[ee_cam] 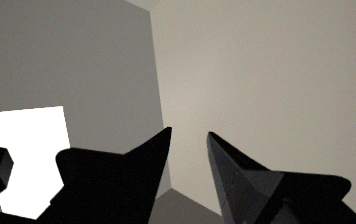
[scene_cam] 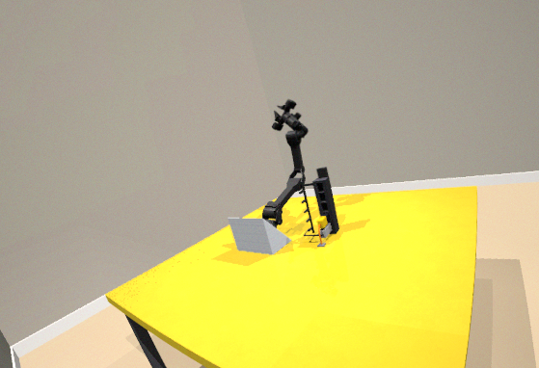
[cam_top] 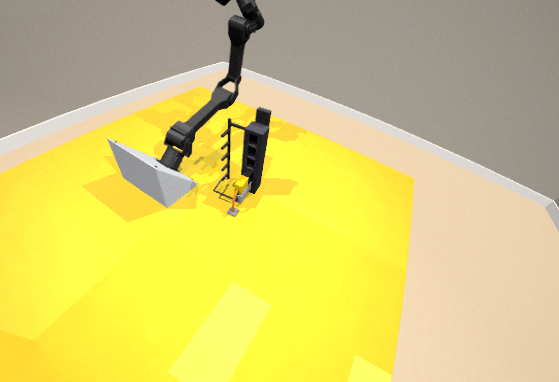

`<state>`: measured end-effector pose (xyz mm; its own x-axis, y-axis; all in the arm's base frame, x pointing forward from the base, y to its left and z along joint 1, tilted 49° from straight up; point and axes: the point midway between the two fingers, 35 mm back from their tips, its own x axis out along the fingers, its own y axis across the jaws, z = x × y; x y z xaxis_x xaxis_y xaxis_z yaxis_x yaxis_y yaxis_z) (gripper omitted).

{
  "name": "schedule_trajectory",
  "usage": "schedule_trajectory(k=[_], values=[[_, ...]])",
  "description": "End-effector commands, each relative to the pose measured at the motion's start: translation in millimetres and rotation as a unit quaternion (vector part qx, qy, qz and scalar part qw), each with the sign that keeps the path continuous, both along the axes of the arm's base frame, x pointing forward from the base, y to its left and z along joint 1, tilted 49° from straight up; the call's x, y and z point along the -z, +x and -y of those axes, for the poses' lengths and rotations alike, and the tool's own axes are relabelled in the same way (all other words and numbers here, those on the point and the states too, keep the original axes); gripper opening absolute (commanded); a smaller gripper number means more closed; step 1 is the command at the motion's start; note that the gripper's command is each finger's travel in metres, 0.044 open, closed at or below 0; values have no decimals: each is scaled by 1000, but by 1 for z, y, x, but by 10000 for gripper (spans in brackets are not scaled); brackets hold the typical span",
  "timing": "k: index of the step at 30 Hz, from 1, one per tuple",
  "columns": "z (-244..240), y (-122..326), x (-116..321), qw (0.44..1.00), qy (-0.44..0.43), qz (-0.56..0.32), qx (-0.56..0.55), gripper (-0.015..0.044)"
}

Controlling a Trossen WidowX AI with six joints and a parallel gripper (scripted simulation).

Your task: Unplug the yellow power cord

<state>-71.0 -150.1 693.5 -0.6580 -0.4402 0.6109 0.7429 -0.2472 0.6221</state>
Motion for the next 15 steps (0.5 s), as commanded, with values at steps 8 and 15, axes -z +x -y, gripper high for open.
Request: schedule_trajectory(k=[8, 15], values=[[91, 75, 23, 982, 99, -107, -119, 160], [161, 157, 74, 933, 200, -187, -234, 160]])
